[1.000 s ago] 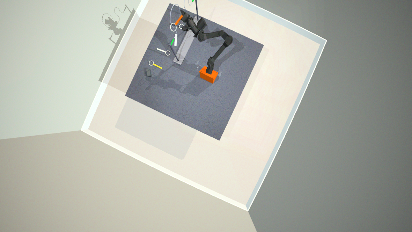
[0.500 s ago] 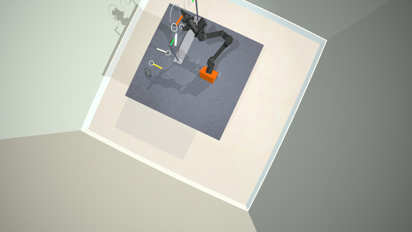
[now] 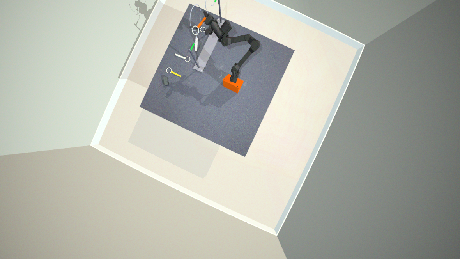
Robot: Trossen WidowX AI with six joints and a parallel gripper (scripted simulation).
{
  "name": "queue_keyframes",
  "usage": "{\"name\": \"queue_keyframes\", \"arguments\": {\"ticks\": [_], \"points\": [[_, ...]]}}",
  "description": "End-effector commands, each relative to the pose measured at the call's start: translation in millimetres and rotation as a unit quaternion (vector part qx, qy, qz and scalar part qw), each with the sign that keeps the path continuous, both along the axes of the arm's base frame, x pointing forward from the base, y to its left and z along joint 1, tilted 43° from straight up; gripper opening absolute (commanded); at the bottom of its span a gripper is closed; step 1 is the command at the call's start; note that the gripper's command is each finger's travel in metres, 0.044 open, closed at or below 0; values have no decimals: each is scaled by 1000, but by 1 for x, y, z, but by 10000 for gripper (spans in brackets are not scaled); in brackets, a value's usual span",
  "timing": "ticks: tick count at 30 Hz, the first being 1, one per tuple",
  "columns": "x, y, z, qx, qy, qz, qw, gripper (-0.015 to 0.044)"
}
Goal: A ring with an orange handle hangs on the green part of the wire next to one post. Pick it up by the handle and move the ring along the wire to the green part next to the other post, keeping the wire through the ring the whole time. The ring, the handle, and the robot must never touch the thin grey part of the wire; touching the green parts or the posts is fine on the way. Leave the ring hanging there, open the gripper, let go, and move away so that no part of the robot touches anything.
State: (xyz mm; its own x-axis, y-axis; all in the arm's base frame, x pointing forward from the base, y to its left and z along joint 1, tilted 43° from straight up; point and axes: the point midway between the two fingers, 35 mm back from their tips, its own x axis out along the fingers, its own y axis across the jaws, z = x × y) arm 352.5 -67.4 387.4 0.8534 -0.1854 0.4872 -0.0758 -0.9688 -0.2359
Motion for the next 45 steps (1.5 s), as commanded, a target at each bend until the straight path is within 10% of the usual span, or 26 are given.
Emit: {"name": "queue_keyframes", "arguments": {"ticks": [1,45], "points": [[-2,-12,-7,37,-5,2,999,-150],[-13,-115,-124,511,-72,27,856,-150]]}}
